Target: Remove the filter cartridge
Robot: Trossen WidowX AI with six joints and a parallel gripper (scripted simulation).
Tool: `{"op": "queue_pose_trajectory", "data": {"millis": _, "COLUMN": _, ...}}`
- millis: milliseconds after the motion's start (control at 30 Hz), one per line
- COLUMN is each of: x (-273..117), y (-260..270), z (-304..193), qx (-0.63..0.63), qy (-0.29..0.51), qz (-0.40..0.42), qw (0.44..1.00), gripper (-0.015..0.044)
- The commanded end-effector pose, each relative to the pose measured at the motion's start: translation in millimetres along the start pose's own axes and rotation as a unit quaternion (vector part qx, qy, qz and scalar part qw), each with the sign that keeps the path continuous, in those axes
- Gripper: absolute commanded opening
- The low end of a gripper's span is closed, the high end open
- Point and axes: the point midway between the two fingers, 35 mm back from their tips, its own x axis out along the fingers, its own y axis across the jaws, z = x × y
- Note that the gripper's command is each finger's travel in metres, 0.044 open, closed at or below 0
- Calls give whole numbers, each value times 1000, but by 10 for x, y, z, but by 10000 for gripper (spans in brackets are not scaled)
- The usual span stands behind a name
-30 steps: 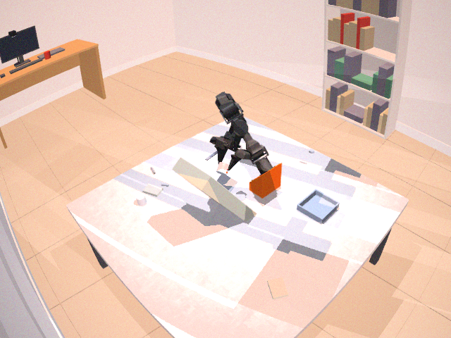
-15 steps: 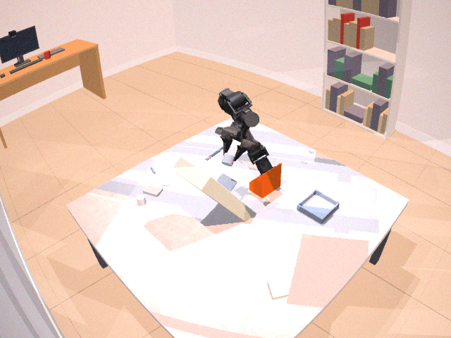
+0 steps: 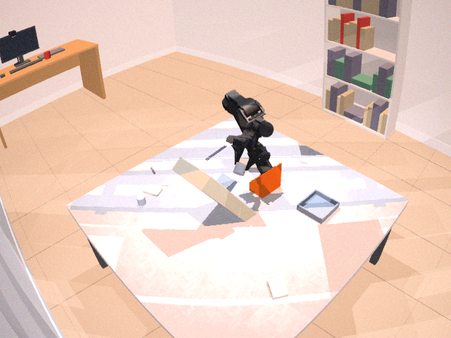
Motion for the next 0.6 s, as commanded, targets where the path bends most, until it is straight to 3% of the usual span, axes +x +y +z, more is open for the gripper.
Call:
{"op": "queue_pose_trajectory", "data": {"millis": 0, "x": -20, "y": 131, "z": -70, "qx": -38, "qy": 6, "qz": 22, "qw": 999, "gripper": 0}}
{"op": "queue_pose_trajectory", "data": {"millis": 567, "x": -206, "y": 1250, "z": -758, "qx": -337, "qy": 19, "qz": 198, "qw": 920, "gripper": 0}}
